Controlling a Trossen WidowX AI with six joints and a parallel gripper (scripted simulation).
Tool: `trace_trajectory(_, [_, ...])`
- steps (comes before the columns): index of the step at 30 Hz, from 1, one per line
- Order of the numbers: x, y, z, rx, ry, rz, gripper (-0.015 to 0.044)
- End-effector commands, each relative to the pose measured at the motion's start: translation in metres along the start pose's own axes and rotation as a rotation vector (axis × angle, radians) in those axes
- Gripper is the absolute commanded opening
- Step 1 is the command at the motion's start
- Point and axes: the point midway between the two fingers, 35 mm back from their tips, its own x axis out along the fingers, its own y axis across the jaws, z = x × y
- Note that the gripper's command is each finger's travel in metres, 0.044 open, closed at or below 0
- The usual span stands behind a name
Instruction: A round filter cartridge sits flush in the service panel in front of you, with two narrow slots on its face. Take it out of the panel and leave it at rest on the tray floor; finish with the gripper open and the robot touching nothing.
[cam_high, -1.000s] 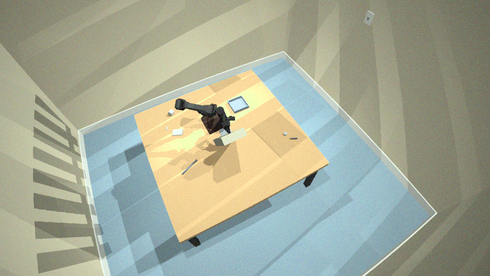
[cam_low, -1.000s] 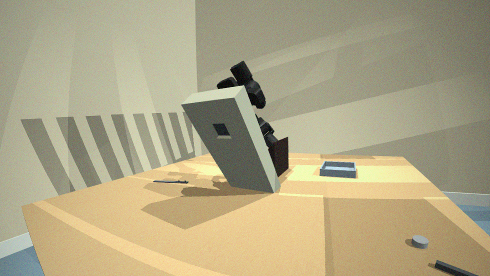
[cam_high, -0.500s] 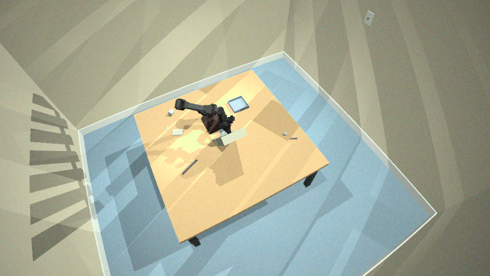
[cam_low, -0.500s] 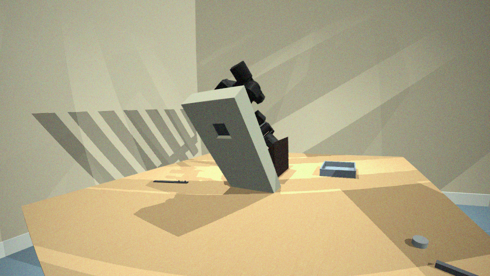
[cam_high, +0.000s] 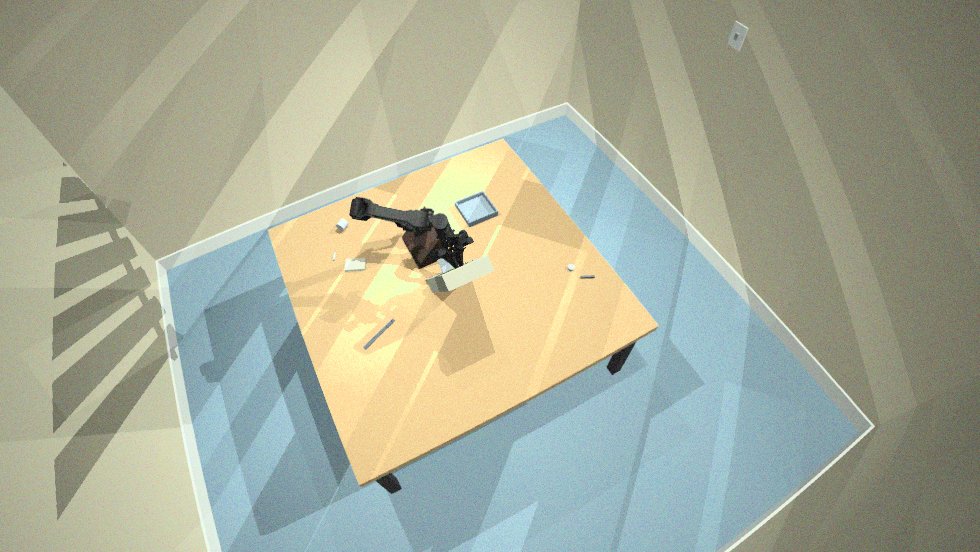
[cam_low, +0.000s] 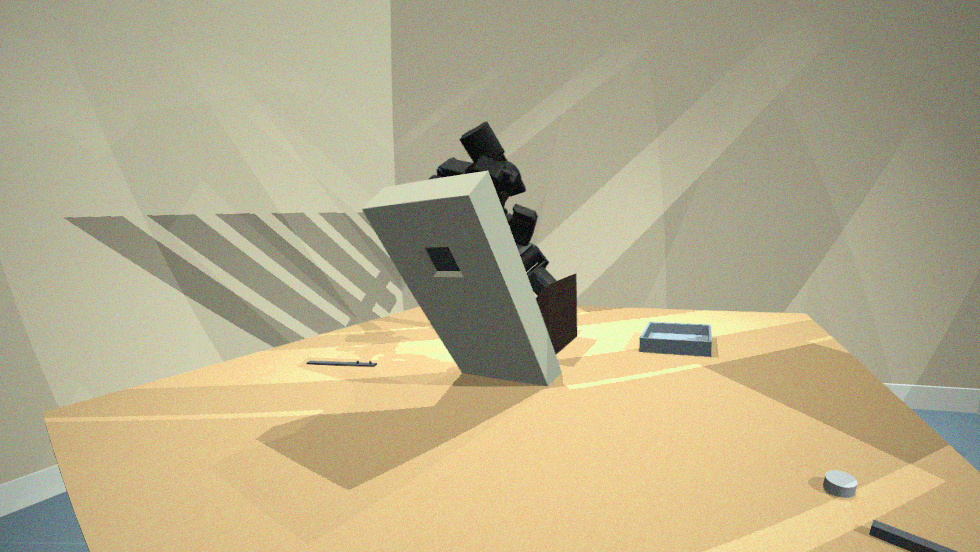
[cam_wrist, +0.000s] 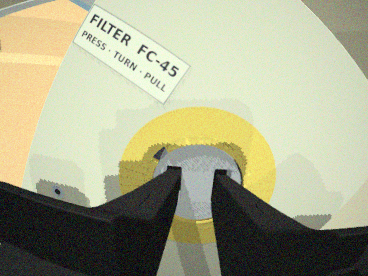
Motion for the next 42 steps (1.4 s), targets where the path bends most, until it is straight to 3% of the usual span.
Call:
trace_trajectory(1, [0.006,0.000,-0.001,0.172,0.003,0.009,0.0000])
trace_trajectory(22, [0.005,0.000,-0.001,0.863,0.006,0.008,0.0000])
trace_trajectory(27, [0.002,0.001,-0.001,0.821,0.008,0.010,0.0000])
trace_trajectory(42, [-0.069,0.001,-0.001,0.757,0.010,0.013,0.0000])
